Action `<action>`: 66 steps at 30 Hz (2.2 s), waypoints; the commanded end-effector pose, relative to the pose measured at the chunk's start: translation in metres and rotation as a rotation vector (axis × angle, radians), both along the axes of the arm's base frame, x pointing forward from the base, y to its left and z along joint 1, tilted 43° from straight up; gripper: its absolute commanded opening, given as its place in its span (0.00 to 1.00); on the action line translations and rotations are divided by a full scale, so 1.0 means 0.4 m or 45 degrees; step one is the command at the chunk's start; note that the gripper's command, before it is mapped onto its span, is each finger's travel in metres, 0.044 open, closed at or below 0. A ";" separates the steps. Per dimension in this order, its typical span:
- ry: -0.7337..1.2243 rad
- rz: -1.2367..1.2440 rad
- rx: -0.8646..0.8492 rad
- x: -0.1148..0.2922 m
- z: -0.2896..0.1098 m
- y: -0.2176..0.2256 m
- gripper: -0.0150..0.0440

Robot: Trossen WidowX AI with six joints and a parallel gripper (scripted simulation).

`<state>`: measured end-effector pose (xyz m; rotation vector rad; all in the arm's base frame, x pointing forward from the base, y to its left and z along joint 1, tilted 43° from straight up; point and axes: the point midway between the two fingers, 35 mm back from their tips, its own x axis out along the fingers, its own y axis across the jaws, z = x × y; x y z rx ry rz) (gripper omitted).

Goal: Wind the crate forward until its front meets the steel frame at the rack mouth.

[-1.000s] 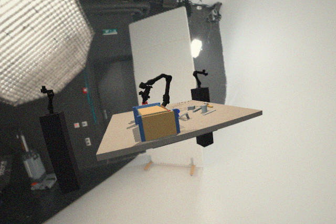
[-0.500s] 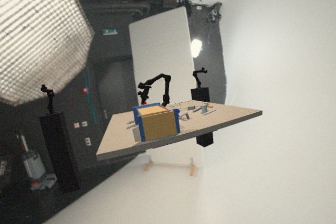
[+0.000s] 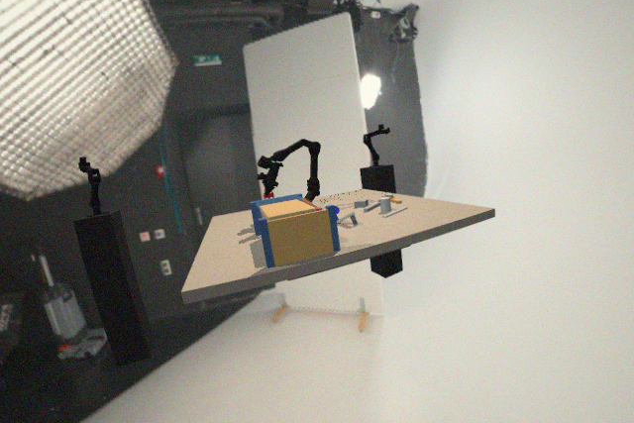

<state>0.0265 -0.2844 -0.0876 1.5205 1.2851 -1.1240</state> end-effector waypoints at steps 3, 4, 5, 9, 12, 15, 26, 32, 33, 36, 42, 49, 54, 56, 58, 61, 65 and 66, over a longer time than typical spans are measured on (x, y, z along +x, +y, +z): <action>-0.005 0.013 0.024 0.012 -0.056 -0.023 0.25; -0.005 0.013 0.023 0.013 -0.063 -0.031 0.25; -0.006 0.013 0.023 0.015 -0.070 -0.039 0.25; -0.006 0.013 0.022 0.018 -0.077 -0.049 0.25; -0.006 0.013 0.022 0.020 -0.081 -0.054 0.25; -0.006 0.013 0.022 0.023 -0.086 -0.060 0.25; -0.007 0.013 0.020 0.034 -0.101 -0.081 0.25; -0.007 0.013 0.020 0.041 -0.109 -0.092 0.25; -0.007 0.013 0.020 0.043 -0.110 -0.094 0.25; -0.007 0.013 0.019 0.046 -0.114 -0.099 0.25; -0.008 0.013 0.019 0.055 -0.121 -0.110 0.25; -0.008 0.013 0.018 0.066 -0.129 -0.122 0.25; -0.009 0.013 0.018 0.075 -0.134 -0.129 0.25; -0.009 0.013 0.018 0.078 -0.136 -0.133 0.25; -0.009 0.013 0.017 0.082 -0.138 -0.136 0.25; -0.009 0.013 0.017 0.088 -0.141 -0.140 0.25; -0.010 0.013 0.017 0.096 -0.144 -0.146 0.25; -0.010 0.013 0.017 0.097 -0.145 -0.147 0.25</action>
